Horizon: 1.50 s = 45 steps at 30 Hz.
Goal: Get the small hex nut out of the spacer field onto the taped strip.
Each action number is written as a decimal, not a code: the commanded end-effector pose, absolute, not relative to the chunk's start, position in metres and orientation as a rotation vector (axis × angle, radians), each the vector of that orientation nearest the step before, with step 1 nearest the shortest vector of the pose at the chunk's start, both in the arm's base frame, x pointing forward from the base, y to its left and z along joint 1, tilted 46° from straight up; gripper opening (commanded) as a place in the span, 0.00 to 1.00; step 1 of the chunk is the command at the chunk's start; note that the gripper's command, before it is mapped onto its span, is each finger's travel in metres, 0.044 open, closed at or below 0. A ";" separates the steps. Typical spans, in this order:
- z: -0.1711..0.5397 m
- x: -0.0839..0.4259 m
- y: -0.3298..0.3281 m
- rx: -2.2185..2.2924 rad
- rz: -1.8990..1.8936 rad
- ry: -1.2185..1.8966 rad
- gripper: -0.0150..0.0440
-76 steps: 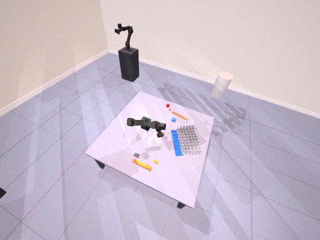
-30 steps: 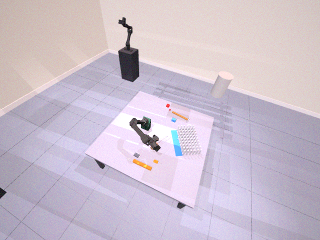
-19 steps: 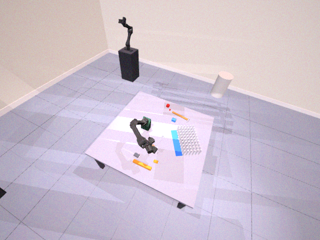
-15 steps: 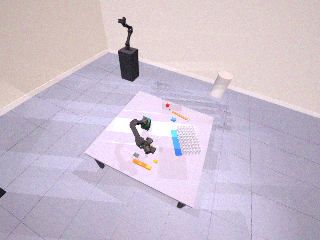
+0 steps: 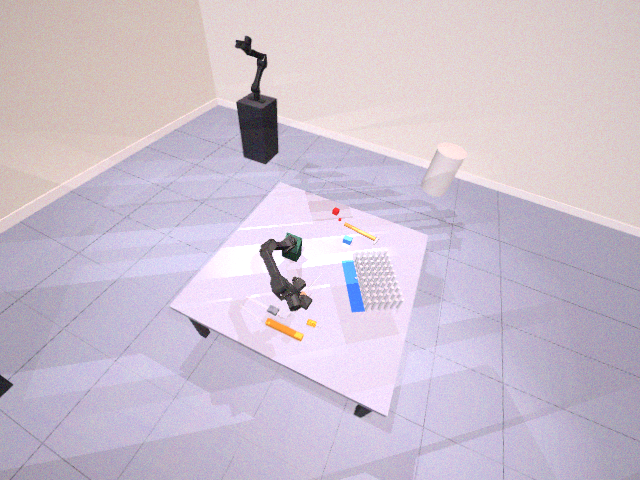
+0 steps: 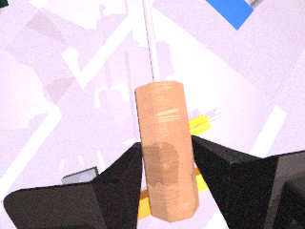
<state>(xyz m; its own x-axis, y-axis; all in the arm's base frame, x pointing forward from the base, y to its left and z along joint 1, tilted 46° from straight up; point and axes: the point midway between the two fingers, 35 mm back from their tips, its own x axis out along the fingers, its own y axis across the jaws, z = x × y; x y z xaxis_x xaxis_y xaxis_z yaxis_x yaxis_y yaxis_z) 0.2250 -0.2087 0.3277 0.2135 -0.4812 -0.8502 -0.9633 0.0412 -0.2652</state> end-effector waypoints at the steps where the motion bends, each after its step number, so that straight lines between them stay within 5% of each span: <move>1: 0.324 0.227 -0.211 -1.578 0.677 1.394 0.25; 45: 0.293 0.235 -0.247 -1.577 0.678 1.396 0.25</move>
<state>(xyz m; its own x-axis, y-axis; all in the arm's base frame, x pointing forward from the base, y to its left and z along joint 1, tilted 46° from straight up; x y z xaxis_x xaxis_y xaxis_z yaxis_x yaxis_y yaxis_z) 0.2340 -0.2458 0.2972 0.2116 -0.4809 -0.8509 -0.9638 0.0419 -0.2633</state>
